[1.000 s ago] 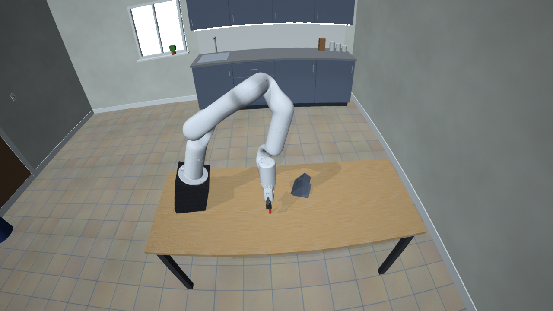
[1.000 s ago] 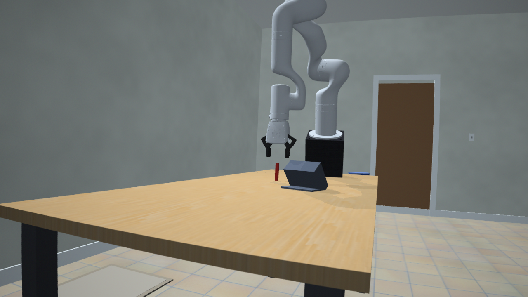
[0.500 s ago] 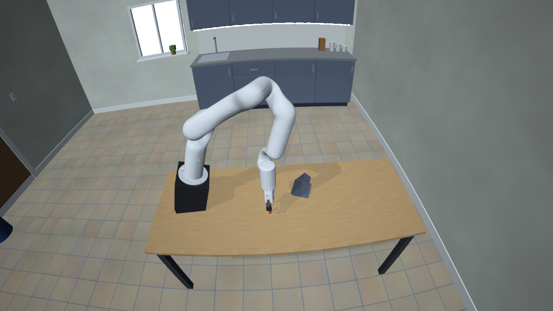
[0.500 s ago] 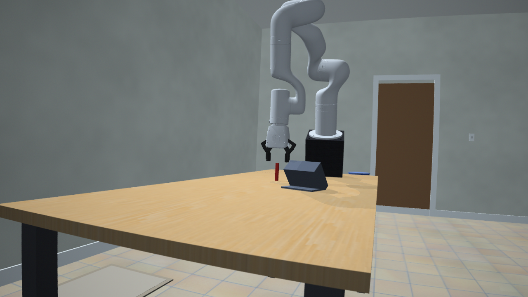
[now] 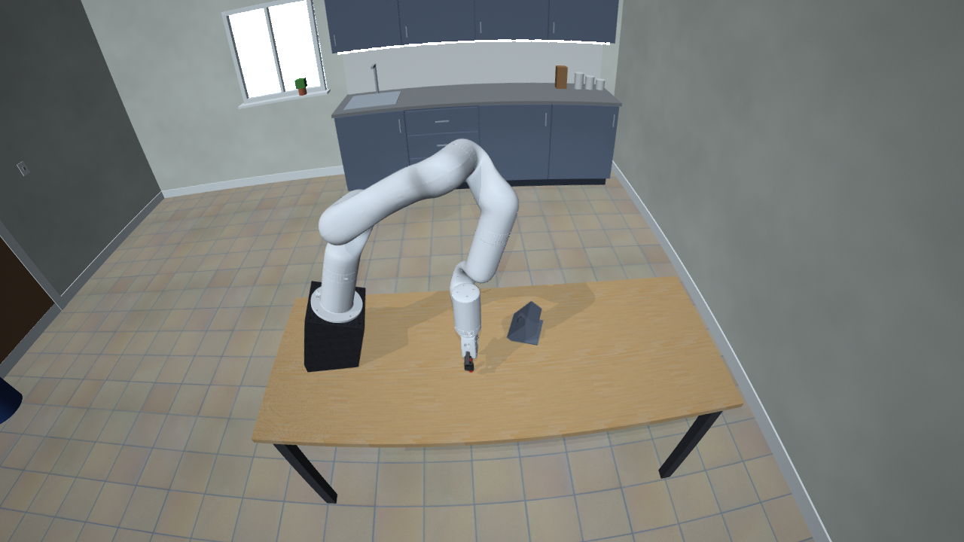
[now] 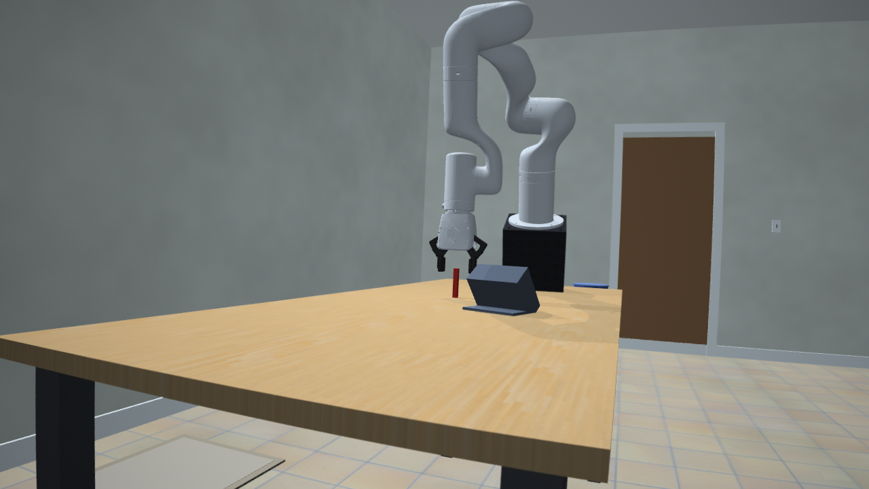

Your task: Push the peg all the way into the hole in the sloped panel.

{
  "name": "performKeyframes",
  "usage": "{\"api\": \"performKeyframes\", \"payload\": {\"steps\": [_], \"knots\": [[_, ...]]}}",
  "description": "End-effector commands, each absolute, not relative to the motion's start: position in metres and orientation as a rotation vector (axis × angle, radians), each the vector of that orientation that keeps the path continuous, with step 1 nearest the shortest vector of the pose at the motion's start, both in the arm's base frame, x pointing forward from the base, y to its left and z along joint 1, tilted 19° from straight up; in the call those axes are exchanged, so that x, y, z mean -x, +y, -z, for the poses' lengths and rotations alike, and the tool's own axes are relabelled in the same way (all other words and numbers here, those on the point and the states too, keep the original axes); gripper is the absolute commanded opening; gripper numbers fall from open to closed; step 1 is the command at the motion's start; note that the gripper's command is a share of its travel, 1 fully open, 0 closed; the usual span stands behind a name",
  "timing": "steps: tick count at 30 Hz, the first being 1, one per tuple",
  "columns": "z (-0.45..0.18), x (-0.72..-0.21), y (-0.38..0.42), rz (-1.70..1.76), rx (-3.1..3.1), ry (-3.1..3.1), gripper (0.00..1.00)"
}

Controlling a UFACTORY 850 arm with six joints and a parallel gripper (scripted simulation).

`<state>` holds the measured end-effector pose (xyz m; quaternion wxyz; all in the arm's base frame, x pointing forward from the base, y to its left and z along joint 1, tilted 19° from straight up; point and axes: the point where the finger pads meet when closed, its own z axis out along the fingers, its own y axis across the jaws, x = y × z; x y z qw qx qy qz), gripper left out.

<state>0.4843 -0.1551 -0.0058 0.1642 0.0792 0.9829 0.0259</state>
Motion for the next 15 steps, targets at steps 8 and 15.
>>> {"api": "performKeyframes", "payload": {"steps": [8, 15], "knots": [[0.0080, -0.4857, -0.1553, -0.073, -0.226, 2.800, 0.77], [0.0080, -0.4857, -0.1553, -0.073, -0.226, 2.800, 0.39]]}}
